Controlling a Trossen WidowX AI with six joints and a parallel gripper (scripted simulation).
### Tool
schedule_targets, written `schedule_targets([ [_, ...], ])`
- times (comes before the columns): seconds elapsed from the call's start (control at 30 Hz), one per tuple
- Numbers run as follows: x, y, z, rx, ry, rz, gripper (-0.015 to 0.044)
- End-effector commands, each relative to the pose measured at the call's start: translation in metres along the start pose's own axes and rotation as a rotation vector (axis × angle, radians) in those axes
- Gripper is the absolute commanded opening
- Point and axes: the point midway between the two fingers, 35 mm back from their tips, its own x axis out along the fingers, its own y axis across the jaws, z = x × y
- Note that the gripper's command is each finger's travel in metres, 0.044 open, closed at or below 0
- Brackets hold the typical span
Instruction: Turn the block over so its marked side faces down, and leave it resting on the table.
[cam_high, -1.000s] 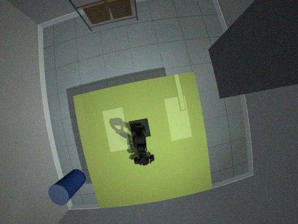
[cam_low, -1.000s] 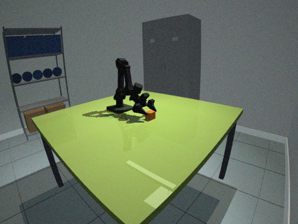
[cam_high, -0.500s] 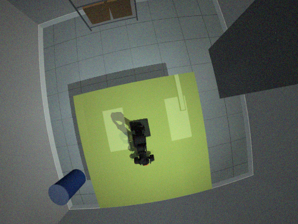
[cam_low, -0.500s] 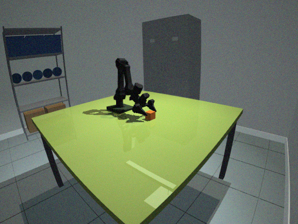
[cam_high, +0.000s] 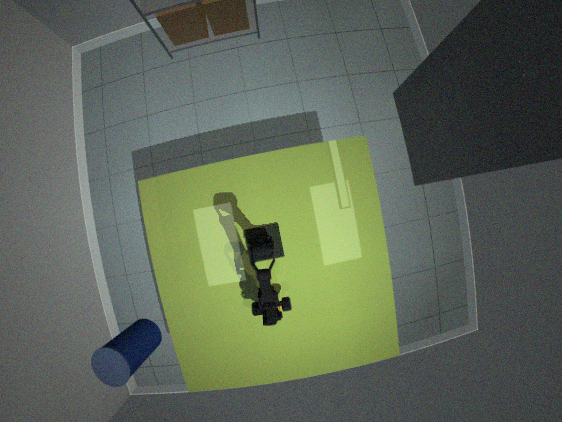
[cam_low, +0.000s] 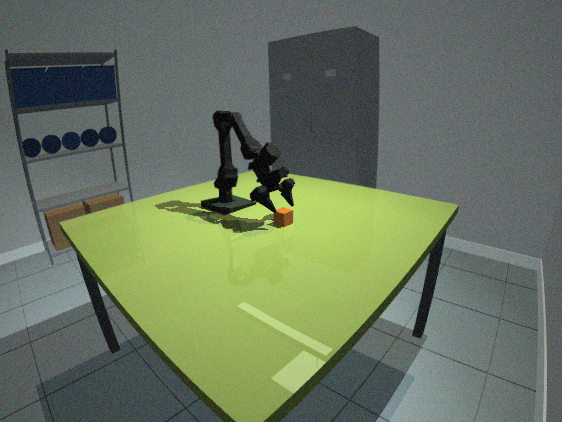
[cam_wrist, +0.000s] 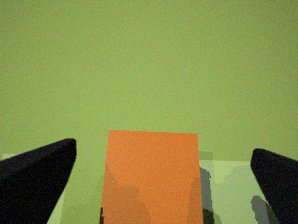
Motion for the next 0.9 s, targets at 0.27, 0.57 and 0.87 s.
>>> schedule_targets([
  [0.27, -0.049, 0.006, 0.010, -0.012, 0.184, 0.017, 0.0440],
  [0.57, -0.045, 0.005, 0.035, -0.011, 0.441, 0.014, 0.0440],
  [0.87, -0.044, 0.005, 0.051, -0.016, 0.694, 0.013, 0.0440],
])
